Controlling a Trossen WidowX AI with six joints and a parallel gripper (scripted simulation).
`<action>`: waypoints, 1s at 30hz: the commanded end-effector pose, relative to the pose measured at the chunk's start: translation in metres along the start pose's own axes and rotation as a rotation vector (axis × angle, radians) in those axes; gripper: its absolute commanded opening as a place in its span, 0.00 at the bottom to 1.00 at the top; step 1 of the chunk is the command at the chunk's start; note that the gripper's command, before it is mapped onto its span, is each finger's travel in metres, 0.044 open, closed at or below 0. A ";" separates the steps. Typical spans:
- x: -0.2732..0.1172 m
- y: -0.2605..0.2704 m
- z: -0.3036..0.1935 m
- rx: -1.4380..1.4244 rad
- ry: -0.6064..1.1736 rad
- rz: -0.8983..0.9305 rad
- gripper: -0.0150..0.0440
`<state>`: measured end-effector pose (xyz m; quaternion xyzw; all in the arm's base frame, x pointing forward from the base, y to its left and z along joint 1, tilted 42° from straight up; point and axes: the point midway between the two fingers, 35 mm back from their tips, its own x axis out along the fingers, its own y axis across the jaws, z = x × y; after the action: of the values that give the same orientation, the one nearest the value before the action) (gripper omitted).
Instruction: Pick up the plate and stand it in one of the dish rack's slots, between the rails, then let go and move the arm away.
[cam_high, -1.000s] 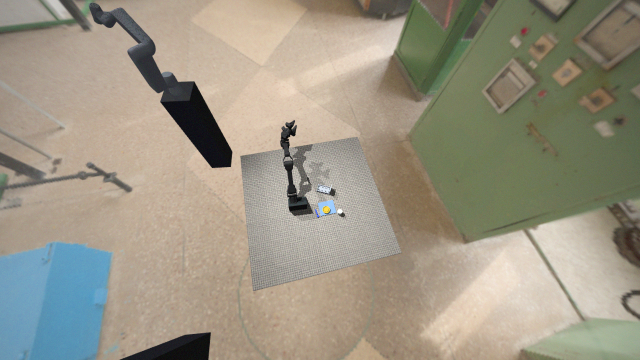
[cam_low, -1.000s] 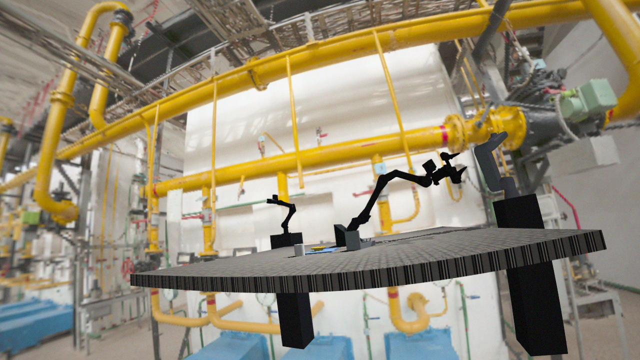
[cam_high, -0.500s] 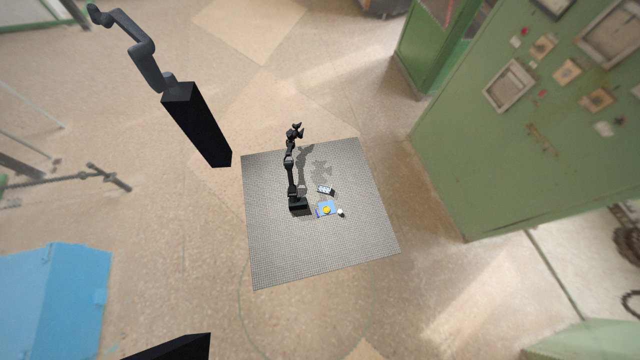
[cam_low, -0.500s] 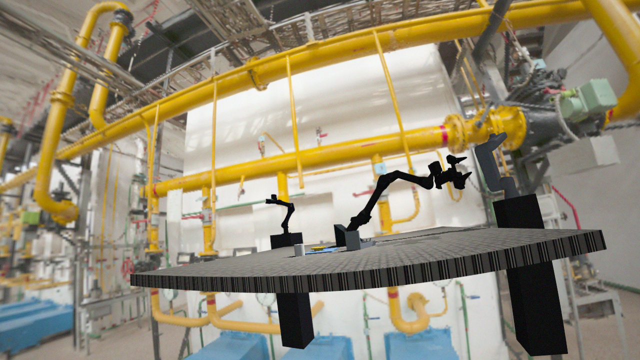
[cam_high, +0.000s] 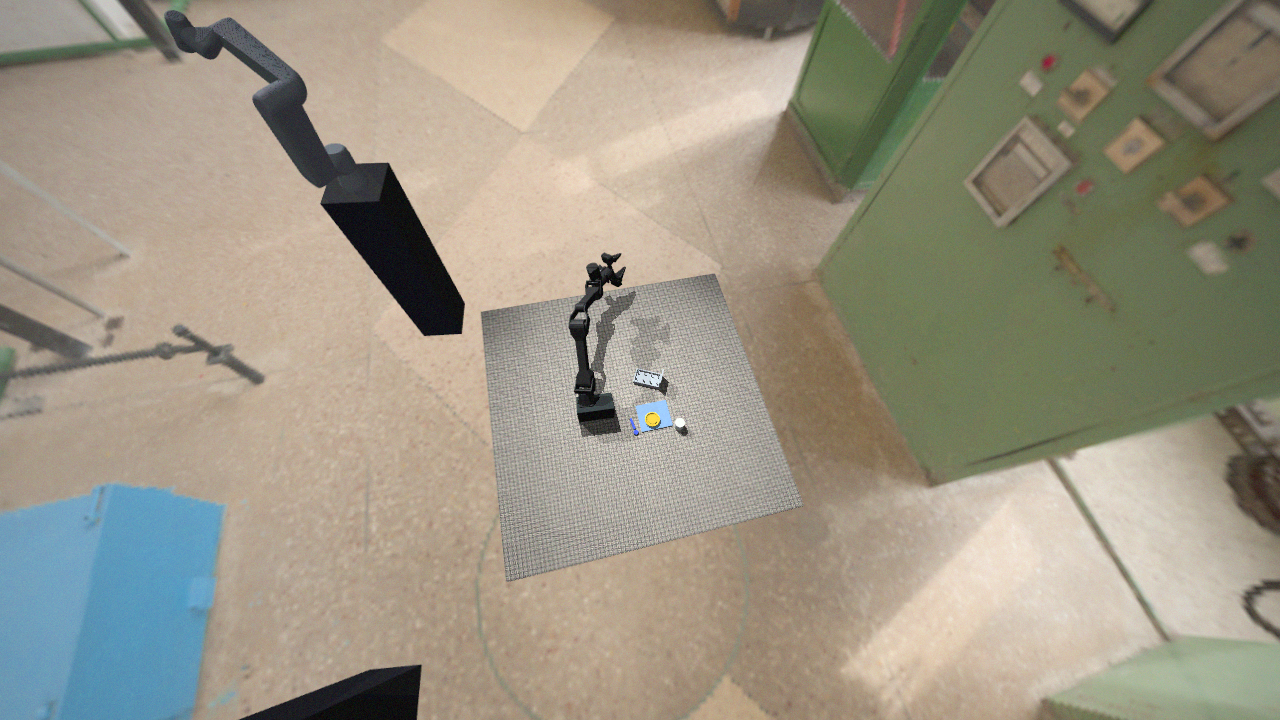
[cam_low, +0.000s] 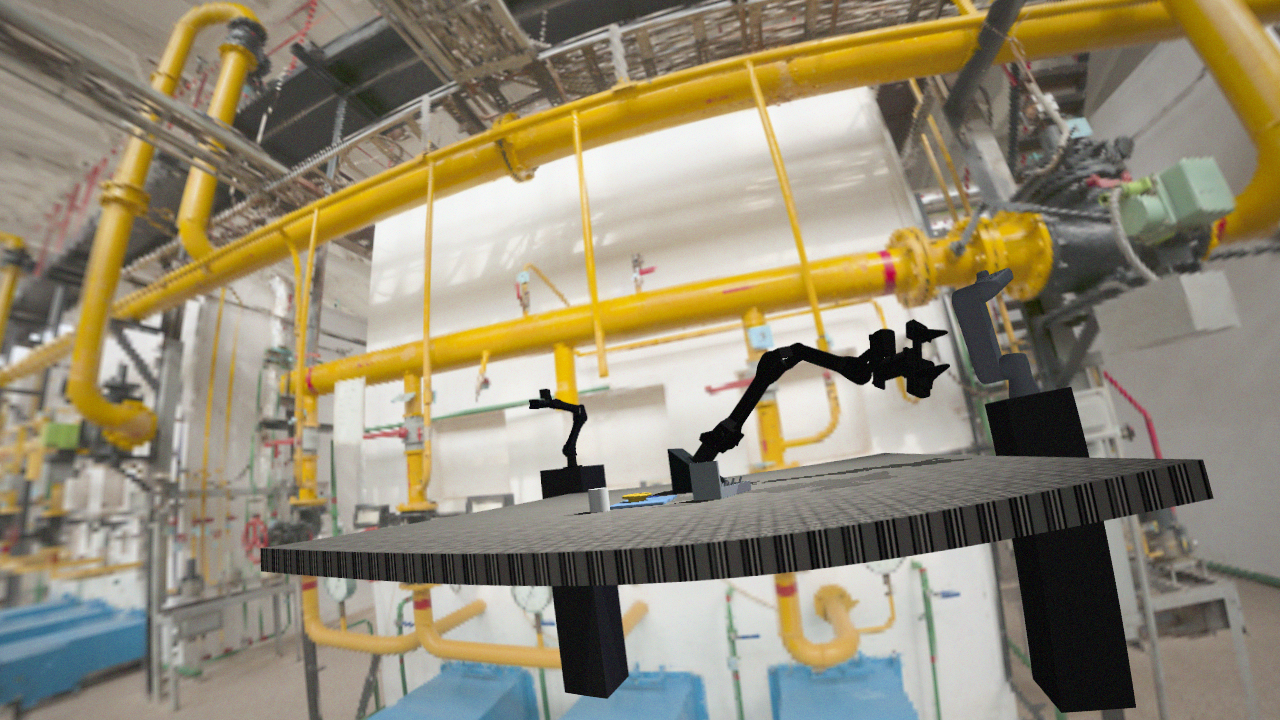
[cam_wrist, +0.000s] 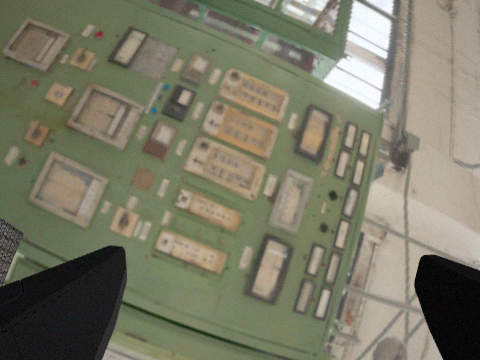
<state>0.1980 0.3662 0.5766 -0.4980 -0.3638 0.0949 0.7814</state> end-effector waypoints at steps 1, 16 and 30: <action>0.012 0.024 -0.016 -0.046 0.014 0.057 0.93; 0.044 0.109 -0.101 -0.180 0.102 0.293 0.93; 0.046 0.162 -0.188 -0.239 0.207 0.493 0.93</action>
<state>0.3778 0.3422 0.4310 -0.6611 -0.1790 0.1762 0.7070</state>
